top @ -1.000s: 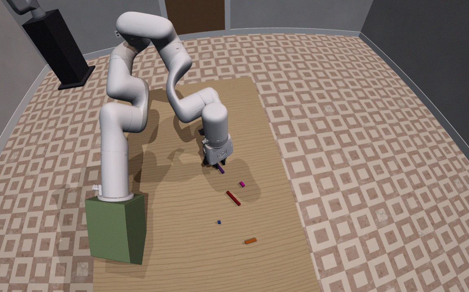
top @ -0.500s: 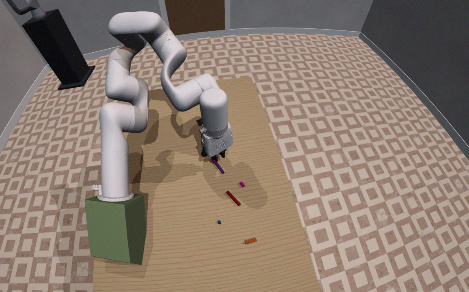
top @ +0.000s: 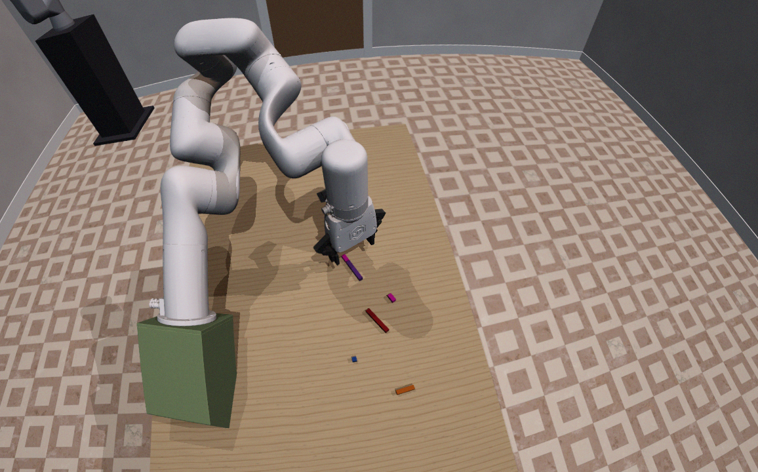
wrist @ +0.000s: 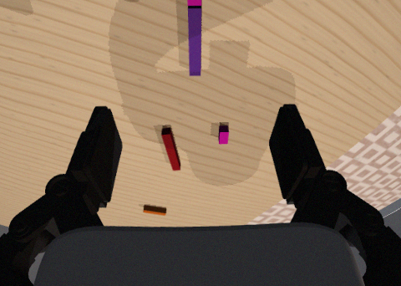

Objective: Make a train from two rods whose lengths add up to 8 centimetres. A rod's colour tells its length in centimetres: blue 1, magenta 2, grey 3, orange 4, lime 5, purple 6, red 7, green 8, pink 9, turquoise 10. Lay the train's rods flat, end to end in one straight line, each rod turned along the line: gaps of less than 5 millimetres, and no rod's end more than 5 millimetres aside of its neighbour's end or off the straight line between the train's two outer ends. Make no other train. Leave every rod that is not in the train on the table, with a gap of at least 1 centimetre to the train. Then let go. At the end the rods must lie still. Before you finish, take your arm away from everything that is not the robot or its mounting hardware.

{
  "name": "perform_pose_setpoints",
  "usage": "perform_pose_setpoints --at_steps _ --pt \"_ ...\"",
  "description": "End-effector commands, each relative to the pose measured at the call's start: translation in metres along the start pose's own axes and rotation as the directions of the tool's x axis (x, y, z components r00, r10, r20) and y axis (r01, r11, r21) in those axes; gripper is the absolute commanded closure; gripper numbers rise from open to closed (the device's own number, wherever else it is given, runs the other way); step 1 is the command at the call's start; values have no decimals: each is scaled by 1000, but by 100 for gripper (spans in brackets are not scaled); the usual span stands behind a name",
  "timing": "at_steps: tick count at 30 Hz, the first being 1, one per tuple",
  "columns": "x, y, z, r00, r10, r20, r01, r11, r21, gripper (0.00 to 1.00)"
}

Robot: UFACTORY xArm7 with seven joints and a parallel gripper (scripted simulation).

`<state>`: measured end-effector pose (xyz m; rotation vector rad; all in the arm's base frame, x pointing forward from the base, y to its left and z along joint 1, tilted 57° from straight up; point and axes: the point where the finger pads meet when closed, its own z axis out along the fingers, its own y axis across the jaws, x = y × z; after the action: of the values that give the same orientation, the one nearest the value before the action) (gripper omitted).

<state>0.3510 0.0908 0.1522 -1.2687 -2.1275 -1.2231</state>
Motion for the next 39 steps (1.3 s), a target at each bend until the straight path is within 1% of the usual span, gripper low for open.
perform_pose_setpoints --at_steps 1,7,13,18,27,29,34,39 --pt "-1 1 -1 1000 0 3 0 1000 -3 0" --pt "-1 1 -2 1000 0 3 0 1000 -3 0" --pt "-1 1 -6 1000 0 3 0 1000 -3 0" --pt "-1 1 -24 1000 0 3 0 1000 -3 0" --pt "-1 1 -70 1000 0 3 0 1000 -3 0" --pt "-1 1 -70 1000 0 3 0 1000 -3 0" --pt "-1 0 -86 1000 0 3 0 1000 -3 0" --pt "-1 0 -89 1000 0 3 0 1000 -3 0"
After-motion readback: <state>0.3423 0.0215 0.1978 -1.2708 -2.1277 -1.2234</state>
